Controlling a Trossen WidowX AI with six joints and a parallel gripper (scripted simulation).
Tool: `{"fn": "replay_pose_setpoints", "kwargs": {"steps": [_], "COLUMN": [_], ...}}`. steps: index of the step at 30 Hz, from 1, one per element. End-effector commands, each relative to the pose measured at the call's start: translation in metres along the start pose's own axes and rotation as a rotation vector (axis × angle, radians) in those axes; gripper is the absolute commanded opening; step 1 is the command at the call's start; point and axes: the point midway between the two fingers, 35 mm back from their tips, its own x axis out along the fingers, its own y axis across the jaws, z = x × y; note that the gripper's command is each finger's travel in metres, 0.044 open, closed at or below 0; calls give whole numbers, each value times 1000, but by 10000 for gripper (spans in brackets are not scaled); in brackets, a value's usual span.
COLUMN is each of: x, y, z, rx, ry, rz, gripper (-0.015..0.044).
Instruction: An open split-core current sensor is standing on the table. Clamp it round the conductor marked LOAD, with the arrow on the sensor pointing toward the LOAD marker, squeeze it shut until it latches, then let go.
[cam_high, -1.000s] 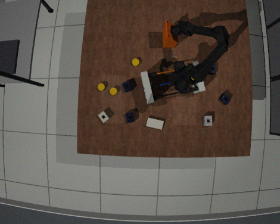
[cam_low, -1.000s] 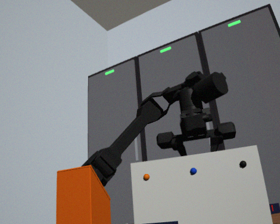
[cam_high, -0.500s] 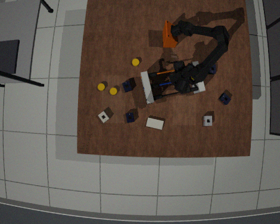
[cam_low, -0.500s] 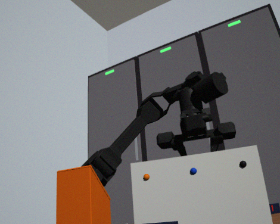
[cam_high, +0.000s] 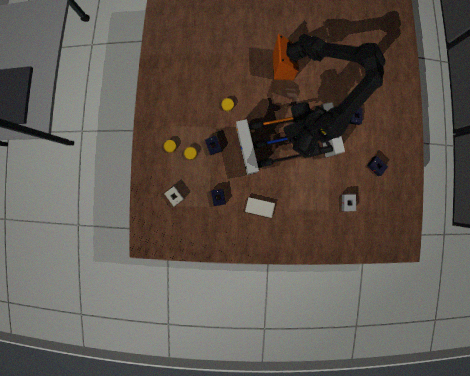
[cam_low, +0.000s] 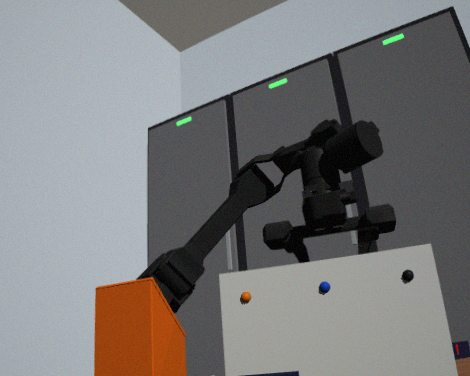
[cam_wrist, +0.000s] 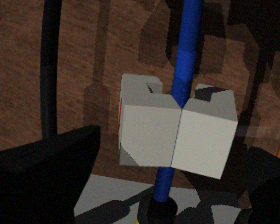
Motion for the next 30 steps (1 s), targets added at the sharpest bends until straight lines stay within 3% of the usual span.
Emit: {"fn": "replay_pose_setpoints", "kwargs": {"steps": [1, 9, 13, 30], "x": [0, 3, 36, 52], "y": [0, 0, 0, 0], "z": [0, 0, -1, -1], "rx": [-1, -1, 2, 2], "ry": [1, 1, 7, 7], "rz": [-2, -4, -32, -31], "gripper": [440, 440, 440, 440]}}
